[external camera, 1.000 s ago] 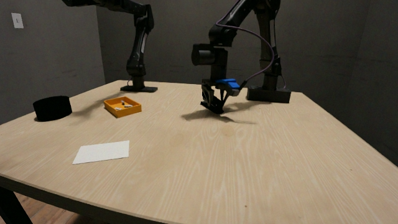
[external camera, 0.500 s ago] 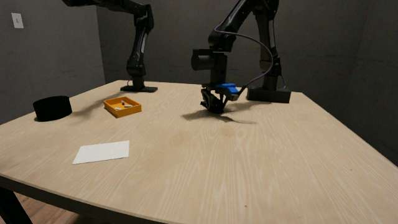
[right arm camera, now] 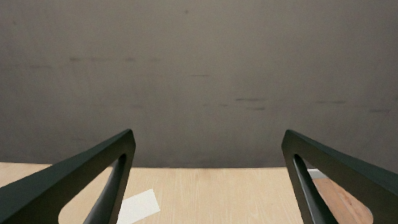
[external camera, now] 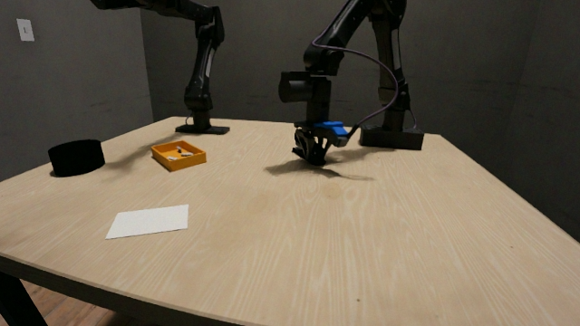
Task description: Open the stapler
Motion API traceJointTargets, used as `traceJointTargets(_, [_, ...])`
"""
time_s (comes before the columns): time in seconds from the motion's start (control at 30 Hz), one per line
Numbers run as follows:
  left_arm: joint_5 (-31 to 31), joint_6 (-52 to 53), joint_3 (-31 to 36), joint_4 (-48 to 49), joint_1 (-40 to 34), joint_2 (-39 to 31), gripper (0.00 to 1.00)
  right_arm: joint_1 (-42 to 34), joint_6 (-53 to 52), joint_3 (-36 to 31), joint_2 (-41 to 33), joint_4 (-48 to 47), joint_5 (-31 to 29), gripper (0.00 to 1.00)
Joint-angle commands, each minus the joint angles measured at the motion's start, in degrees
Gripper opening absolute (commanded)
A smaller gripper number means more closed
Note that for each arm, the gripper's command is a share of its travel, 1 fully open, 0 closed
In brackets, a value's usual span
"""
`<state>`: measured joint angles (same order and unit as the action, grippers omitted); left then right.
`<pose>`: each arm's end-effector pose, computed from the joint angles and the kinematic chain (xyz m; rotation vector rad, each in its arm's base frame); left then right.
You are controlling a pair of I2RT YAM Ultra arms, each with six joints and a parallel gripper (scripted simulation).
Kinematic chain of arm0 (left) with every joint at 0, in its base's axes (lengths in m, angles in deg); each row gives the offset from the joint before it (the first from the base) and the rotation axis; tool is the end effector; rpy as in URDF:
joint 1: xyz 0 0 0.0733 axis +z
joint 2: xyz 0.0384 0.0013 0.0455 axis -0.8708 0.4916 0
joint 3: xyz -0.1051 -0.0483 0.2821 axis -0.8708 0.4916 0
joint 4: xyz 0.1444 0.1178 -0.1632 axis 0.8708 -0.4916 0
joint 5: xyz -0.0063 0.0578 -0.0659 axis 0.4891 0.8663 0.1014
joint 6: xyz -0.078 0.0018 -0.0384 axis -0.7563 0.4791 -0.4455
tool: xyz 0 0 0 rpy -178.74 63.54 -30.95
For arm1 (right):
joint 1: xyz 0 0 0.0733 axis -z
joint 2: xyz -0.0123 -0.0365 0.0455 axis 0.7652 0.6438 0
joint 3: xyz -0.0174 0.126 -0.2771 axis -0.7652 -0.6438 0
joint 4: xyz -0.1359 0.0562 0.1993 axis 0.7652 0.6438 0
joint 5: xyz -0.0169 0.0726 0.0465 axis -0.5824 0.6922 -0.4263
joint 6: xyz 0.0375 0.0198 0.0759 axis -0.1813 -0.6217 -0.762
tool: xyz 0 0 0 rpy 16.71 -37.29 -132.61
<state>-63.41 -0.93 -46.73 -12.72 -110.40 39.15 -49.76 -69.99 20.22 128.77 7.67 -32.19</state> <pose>0.2075 -0.2444 0.1106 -0.9487 2.9903 -0.0174 0.2491 0.0007 0.4338 0.0031 1.5881 0.0100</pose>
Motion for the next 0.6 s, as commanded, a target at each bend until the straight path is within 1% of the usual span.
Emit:
traceJointTargets(0.0, [0.0,-0.5,-0.1,0.0,0.4,0.7,0.43,-0.1,0.5,0.2,-0.1,-1.3,-0.4,1.00])
traceJointTargets(0.2, [0.0,-0.5,-0.6,-0.3,0.2,0.8,0.35,-0.1,0.5,0.2,-0.1,-1.3,-0.4,1.00])
traceJointTargets(0.27, [0.0,-0.5,-0.6,-0.3,0.2,0.8,0.35,-0.1,0.5,0.2,-0.1,-1.3,-0.4,1.00])
traceJointTargets(0.33, [0.0,-0.5,-0.6,-0.3,0.2,0.8,0.32,-0.1,0.5,0.2,-0.1,-1.3,-0.4,1.00])
traceJointTargets(0.37, [0.0,-0.5,-0.6,-0.3,0.2,0.8,0.21,-0.1,0.5,0.2,-0.1,-1.3,-0.4,1.00])
traceJointTargets(0.4, [0.0,-0.5,-0.6,-0.3,0.2,0.8,0.32,-0.1,0.5,0.2,-0.1,-1.3,-0.4,1.00])
traceJointTargets(0.47, [0.0,-0.5,-0.6,-0.3,0.2,0.8,0.32,-0.1,1.2,-0.1,-0.1,-2.3,-0.7,1.00])
traceJointTargets(0.57, [0.0,-0.5,-0.6,-0.3,0.2,0.8,0.32,-0.9,3.6,-1.8,-1.6,-4.6,1.7,1.00])
